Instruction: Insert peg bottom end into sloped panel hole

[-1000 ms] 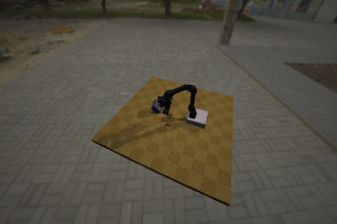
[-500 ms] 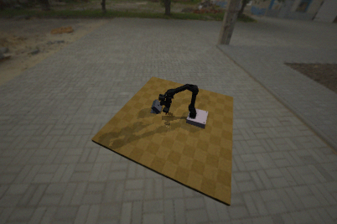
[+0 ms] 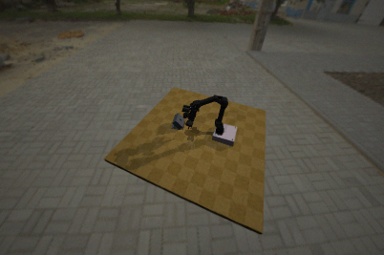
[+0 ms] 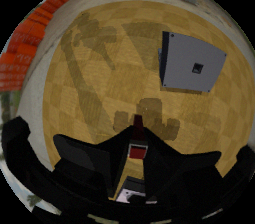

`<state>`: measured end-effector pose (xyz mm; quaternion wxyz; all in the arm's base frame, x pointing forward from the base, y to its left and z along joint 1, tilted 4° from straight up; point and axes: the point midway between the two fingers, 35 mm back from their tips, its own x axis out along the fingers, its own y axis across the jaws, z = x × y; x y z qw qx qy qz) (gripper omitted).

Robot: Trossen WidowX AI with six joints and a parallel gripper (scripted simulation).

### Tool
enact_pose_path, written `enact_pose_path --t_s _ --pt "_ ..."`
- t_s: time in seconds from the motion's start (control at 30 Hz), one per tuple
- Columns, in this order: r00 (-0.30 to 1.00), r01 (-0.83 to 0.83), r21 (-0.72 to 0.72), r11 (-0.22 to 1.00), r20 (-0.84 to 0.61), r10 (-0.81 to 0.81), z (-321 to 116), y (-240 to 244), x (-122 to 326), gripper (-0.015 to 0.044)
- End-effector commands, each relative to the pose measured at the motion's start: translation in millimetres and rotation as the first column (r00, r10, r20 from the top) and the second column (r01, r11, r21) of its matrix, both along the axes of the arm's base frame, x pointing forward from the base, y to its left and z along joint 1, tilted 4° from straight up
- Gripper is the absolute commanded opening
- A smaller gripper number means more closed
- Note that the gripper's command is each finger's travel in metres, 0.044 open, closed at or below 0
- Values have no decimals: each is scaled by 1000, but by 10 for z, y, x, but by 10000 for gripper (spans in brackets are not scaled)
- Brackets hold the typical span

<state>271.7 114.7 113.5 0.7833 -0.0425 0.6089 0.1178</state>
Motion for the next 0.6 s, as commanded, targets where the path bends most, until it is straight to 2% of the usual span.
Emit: enact_pose_path --t_s 0.0,0.57 --pt "1000 -5 16 1000 18 5 1 -28 13 0" --pt "993 -14 68 998 114 6 36 -190 92 0"
